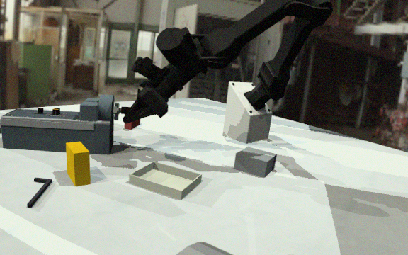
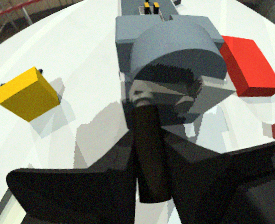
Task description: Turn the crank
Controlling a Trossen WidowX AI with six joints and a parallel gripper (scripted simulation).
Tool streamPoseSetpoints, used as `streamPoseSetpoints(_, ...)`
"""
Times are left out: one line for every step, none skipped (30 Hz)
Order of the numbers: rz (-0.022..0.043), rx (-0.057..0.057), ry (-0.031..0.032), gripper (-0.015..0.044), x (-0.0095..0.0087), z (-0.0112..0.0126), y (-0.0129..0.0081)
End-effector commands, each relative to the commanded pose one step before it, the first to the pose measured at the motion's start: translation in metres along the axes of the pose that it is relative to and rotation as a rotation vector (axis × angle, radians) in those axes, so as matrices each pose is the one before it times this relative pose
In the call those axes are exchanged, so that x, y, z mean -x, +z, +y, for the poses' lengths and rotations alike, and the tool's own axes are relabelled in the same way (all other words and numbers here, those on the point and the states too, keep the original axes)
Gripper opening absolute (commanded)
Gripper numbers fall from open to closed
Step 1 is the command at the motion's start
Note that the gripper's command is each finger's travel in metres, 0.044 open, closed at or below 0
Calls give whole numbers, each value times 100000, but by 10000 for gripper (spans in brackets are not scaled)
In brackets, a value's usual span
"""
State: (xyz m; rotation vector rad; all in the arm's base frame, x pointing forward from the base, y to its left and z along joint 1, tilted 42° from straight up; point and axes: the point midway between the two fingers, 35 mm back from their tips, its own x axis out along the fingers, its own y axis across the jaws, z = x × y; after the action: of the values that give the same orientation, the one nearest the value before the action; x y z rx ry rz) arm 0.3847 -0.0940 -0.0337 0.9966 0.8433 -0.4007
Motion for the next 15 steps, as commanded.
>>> streamPoseSetpoints(-618,-22,62,0,684,-274,668)
streamPoseSetpoints(-3,5,-6,0,79,-85,80)
streamPoseSetpoints(-3,5,-6,0,77,-89,79)
streamPoseSetpoints(-3,5,-6,0,74,-93,77)
streamPoseSetpoints(-3,5,-6,0,70,-96,74)
streamPoseSetpoints(-3,4,-6,0,66,-98,70)
streamPoseSetpoints(-3,4,-6,0,62,-98,66)
streamPoseSetpoints(-3,4,-6,0,57,-98,62)
streamPoseSetpoints(-3,4,-6,0,53,-95,58)
streamPoseSetpoints(-3,4,-5,0,50,-92,55)
streamPoseSetpoints(-2,4,-5,0,46,-89,51)
streamPoseSetpoints(-2,3,-5,0,42,-86,47)
streamPoseSetpoints(-2,3,-5,0,38,-83,43)
streamPoseSetpoints(-2,3,-4,0,34,-81,37)
streamPoseSetpoints(-2,3,-4,0,31,-79,32)
